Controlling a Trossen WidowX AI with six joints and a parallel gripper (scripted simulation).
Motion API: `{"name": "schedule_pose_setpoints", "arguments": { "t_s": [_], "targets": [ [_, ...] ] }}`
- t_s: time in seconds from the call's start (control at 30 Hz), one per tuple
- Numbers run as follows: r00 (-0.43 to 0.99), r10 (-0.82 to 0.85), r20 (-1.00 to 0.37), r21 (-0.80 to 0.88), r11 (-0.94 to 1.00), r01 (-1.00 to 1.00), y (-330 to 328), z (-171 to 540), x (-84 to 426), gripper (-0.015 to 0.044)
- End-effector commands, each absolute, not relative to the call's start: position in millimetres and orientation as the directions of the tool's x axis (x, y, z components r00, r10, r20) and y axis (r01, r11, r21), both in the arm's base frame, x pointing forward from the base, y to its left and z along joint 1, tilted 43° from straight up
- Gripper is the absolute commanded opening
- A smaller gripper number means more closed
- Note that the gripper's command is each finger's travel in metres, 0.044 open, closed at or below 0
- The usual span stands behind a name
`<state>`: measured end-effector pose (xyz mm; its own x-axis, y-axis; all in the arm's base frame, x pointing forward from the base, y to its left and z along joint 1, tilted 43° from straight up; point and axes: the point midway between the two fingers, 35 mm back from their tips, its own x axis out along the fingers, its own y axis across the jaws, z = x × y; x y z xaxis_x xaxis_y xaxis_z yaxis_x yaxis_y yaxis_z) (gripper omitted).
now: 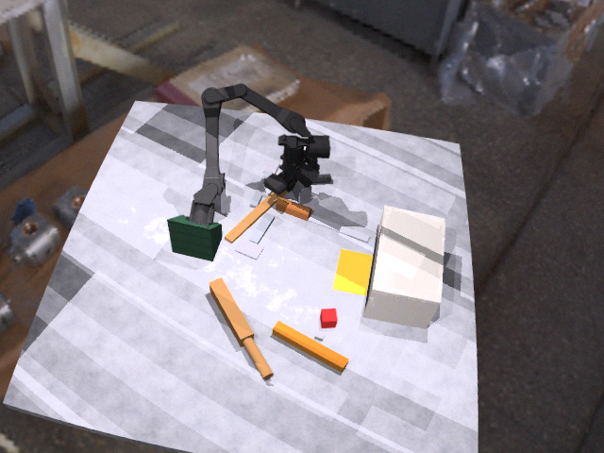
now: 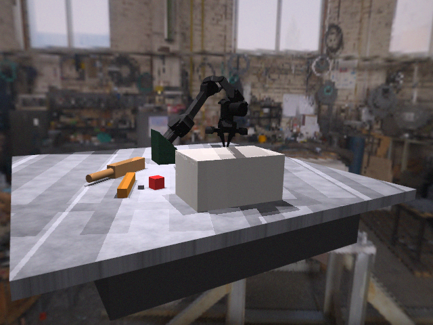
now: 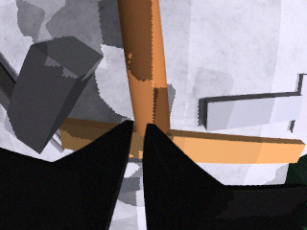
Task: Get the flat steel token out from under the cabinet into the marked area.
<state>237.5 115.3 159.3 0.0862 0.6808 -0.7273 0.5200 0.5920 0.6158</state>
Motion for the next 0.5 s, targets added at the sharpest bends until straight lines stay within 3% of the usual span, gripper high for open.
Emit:
{"name": "schedule_pose_setpoints", "arguments": {
  "t_s": [0.0, 0.47],
  "targets": [
    [0.097, 0.678, -0.729, 0.577, 0.531, 0.621, 120, 169, 237, 0.0000],
    [0.097, 0.683, -0.724, 0.345, 0.237, 0.908, 139, 193, 231, 0.0000]
  ]
}}
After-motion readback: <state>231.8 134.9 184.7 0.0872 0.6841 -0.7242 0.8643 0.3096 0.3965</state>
